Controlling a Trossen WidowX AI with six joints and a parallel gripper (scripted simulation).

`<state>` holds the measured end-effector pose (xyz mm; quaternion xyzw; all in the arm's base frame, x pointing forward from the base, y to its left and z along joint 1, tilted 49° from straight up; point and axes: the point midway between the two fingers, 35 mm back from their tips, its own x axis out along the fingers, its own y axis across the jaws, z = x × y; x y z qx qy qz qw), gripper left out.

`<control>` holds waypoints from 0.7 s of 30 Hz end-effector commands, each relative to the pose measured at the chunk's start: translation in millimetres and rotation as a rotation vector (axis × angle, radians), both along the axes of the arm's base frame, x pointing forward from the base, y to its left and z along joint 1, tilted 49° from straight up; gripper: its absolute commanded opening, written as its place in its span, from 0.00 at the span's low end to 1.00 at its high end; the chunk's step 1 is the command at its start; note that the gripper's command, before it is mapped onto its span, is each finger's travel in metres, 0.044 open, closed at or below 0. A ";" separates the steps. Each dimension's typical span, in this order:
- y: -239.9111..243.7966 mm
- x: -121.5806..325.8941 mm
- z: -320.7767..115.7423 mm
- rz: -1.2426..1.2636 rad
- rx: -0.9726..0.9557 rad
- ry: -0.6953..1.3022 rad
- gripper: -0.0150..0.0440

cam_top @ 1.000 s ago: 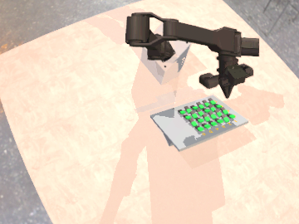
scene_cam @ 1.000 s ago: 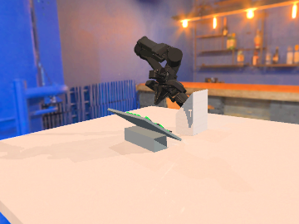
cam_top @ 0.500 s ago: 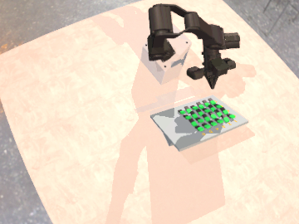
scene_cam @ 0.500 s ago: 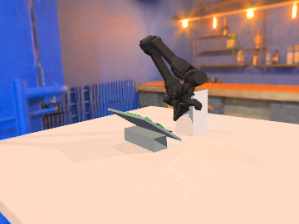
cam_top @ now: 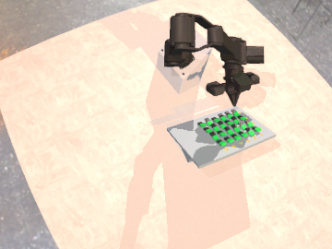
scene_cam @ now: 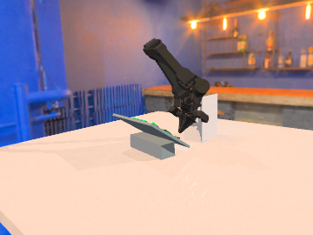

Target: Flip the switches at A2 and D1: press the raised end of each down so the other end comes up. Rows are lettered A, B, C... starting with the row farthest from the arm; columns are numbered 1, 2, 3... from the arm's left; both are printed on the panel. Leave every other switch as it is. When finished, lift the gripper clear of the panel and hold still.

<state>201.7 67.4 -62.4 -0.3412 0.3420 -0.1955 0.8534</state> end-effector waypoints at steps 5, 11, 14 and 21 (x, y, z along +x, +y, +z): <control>-7.4 5.4 -5.2 0.003 -0.013 0.005 0.25; -10.6 8.9 -7.3 0.003 -0.013 0.004 0.25; -10.6 8.9 -7.3 0.003 -0.013 0.004 0.25; -10.6 8.9 -7.3 0.003 -0.013 0.004 0.25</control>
